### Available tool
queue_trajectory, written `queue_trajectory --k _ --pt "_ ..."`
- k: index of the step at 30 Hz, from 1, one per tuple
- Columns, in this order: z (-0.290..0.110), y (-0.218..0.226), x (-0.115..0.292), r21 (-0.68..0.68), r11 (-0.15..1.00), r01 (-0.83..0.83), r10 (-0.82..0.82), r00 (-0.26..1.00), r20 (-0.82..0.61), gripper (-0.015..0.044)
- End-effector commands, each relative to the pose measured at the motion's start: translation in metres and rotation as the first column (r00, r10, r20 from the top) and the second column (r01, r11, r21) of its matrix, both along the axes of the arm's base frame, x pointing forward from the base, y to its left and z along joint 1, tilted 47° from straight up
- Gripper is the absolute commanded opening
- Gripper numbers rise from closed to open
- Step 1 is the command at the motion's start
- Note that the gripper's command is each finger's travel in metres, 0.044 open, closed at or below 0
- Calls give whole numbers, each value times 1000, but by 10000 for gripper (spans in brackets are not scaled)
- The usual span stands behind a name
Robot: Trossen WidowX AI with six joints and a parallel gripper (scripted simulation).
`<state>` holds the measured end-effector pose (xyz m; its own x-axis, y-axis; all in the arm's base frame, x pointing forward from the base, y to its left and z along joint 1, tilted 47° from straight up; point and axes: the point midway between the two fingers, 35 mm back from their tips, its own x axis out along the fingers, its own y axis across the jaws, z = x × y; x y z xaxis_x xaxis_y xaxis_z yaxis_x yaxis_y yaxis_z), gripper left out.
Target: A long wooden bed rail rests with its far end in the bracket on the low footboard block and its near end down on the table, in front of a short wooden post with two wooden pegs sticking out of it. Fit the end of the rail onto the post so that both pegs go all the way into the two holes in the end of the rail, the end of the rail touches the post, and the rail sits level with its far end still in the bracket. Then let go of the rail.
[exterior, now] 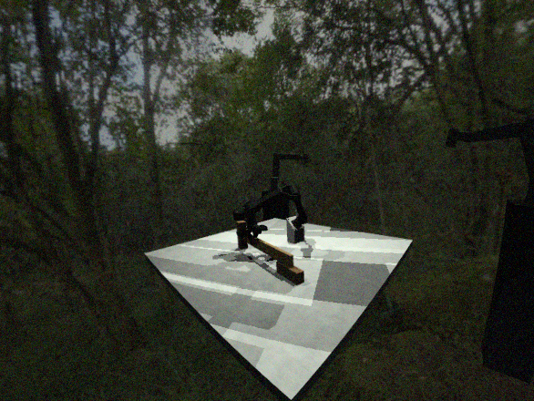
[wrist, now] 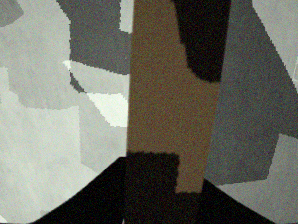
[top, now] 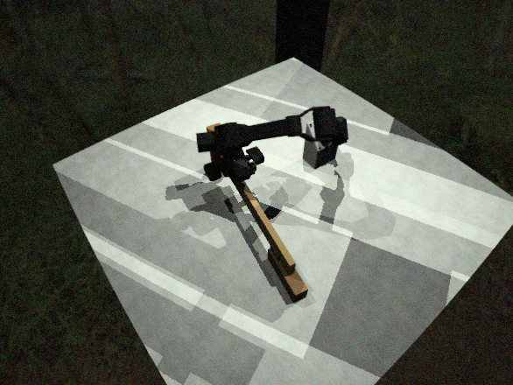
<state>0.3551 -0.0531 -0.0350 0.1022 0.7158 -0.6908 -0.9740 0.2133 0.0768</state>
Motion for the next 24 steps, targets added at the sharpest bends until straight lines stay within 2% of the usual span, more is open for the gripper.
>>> queue_trajectory --k 1,24 --pt "0 -5 0 -3 1000 6 -6 1000 6 0" --pt "-4 -10 0 -3 1000 6 -6 1000 6 0"
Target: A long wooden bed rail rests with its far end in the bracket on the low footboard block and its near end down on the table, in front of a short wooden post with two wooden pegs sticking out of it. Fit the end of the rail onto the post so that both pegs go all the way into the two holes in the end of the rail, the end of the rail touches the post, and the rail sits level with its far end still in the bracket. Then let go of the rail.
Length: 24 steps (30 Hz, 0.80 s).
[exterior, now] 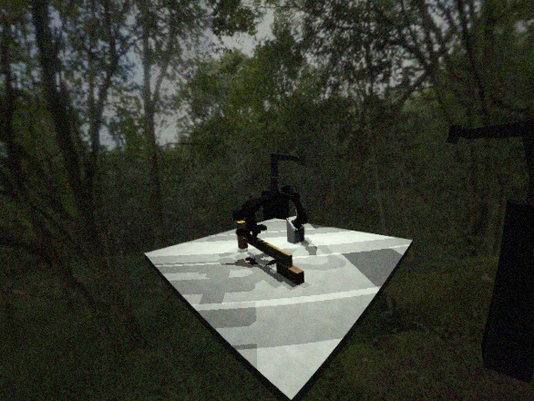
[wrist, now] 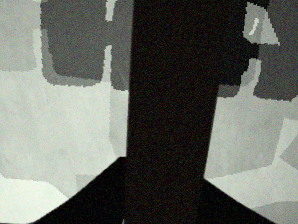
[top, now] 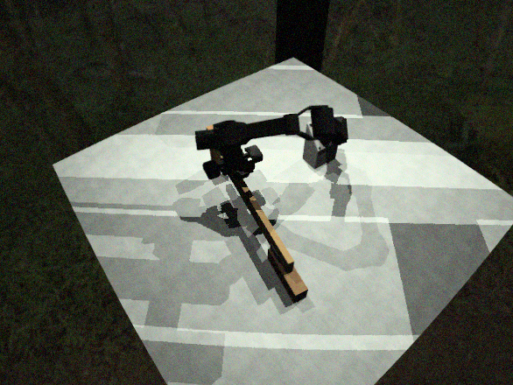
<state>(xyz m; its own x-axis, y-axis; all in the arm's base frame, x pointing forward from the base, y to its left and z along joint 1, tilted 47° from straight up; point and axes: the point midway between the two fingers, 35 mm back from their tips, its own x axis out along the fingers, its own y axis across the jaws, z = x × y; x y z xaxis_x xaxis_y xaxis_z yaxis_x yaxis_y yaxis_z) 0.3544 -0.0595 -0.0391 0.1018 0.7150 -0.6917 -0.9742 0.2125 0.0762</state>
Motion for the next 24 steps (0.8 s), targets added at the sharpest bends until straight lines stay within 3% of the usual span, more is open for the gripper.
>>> queue_trajectory --k 1,24 --pt "-1 -4 0 -2 1000 7 -7 1000 5 0" --pt "-6 -8 -1 -3 1000 7 -7 1000 5 0"
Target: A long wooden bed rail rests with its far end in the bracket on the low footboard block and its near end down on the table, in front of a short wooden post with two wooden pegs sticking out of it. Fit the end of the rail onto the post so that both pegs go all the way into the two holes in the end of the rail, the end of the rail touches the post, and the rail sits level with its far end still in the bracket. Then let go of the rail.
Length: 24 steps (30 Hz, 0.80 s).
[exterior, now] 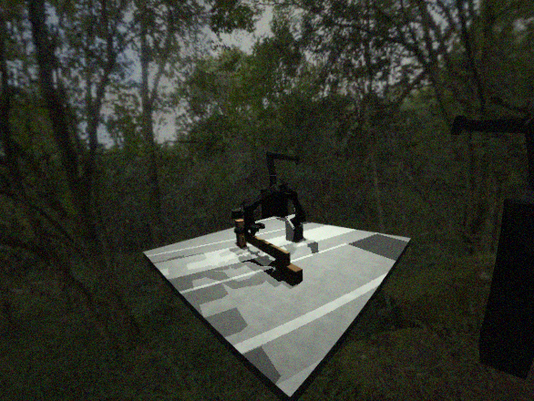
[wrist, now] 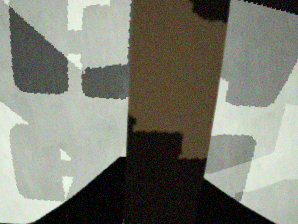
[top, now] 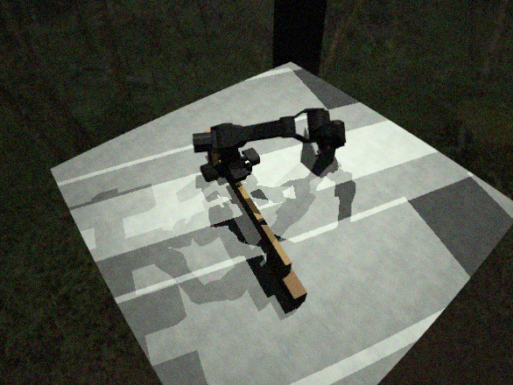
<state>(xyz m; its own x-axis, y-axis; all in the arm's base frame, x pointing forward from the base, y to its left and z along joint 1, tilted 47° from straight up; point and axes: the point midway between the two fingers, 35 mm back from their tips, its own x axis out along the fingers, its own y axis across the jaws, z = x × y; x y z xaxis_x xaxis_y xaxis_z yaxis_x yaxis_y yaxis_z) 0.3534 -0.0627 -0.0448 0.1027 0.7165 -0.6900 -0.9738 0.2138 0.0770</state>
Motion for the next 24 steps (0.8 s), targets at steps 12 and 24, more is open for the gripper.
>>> queue_trajectory --k 12,24 --pt "-2 -8 -1 -5 1000 5 -5 1000 6 0" --pt "-5 -10 -2 -5 1000 5 -5 1000 6 0"
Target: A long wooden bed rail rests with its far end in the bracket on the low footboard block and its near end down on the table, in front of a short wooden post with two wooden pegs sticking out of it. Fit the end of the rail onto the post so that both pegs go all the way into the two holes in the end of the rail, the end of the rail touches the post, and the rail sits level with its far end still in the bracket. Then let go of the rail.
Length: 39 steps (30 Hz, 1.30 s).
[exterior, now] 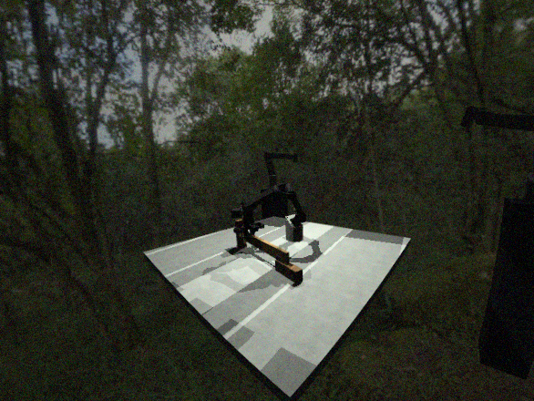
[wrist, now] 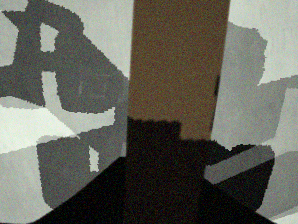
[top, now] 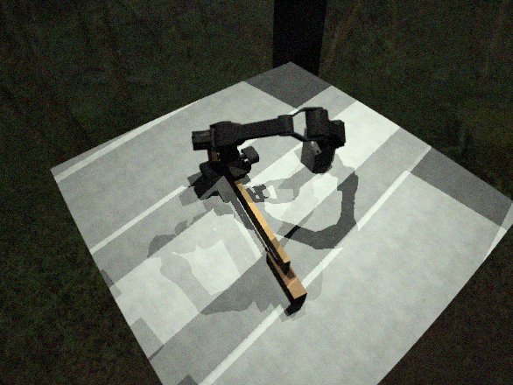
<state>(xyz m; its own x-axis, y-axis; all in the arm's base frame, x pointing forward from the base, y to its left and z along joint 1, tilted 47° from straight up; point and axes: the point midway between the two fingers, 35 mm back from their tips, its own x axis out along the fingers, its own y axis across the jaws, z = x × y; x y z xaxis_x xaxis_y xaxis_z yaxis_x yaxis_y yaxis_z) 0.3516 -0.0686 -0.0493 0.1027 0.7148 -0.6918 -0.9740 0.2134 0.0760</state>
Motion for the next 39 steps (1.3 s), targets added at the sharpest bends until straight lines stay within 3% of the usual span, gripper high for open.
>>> queue_trajectory --k 1,39 --pt "-1 -4 0 -3 1000 6 -6 1000 5 0" --pt "-8 -12 -2 -4 1000 6 -6 1000 5 0"
